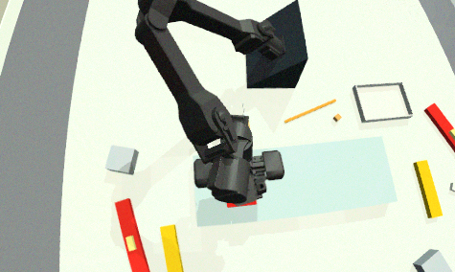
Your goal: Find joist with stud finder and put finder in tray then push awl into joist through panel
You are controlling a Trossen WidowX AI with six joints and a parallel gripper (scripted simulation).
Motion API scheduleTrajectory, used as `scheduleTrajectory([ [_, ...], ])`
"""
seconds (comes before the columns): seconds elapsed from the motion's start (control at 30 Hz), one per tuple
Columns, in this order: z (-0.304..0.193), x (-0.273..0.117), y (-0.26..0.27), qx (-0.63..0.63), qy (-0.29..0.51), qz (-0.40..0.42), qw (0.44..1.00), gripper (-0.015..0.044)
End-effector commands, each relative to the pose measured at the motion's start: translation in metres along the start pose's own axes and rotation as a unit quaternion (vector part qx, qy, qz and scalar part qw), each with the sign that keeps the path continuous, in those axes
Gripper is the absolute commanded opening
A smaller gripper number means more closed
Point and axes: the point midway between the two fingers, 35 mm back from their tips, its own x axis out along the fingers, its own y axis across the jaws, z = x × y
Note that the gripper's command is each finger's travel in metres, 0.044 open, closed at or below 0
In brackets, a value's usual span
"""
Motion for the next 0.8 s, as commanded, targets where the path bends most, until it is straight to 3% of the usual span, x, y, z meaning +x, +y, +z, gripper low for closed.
scheduleTrajectory([
  [0.0, 0.001, 0.001, -0.013, 0.005, 0.001, -0.006, 1.000, 0.0000],
  [0.77, 0.001, 0.000, -0.048, 0.005, 0.001, -0.007, 1.000, 0.0000],
])
